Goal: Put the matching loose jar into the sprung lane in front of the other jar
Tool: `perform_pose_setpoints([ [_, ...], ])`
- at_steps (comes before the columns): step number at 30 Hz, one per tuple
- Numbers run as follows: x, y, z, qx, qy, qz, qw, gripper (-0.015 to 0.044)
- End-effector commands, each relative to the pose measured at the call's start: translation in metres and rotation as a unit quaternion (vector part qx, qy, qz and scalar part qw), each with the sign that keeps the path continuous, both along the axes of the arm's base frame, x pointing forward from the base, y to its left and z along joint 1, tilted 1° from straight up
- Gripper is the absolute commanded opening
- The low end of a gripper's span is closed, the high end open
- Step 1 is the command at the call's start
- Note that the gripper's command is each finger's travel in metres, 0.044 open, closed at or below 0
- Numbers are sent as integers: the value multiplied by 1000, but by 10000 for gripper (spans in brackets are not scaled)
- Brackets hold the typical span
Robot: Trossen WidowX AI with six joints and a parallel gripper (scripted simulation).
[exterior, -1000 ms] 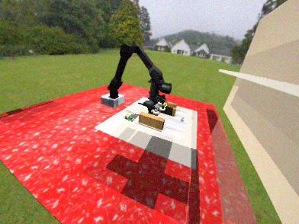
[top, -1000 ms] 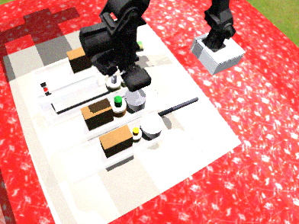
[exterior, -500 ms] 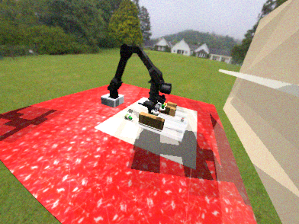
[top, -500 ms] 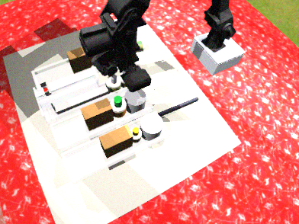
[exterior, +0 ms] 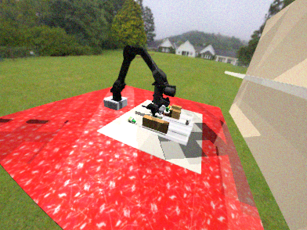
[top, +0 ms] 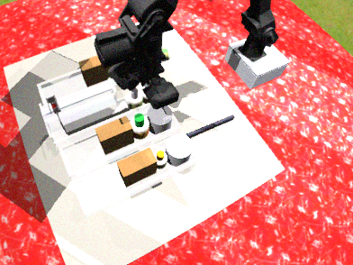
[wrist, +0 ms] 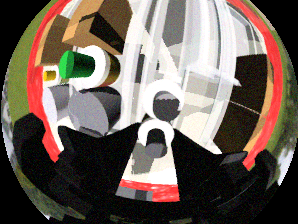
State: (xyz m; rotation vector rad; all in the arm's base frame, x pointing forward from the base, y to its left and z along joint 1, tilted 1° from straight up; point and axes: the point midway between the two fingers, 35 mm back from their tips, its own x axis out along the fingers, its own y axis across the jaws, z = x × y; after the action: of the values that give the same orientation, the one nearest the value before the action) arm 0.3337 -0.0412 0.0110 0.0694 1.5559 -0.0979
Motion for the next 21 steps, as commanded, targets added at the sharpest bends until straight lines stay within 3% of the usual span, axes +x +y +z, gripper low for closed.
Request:
perform_pose_setpoints([
  [1, 2, 0, 0, 0, -6, 1, 1000, 0],
  [21, -1, 0, 0, 0, -6, 1, 1000, 0],
])
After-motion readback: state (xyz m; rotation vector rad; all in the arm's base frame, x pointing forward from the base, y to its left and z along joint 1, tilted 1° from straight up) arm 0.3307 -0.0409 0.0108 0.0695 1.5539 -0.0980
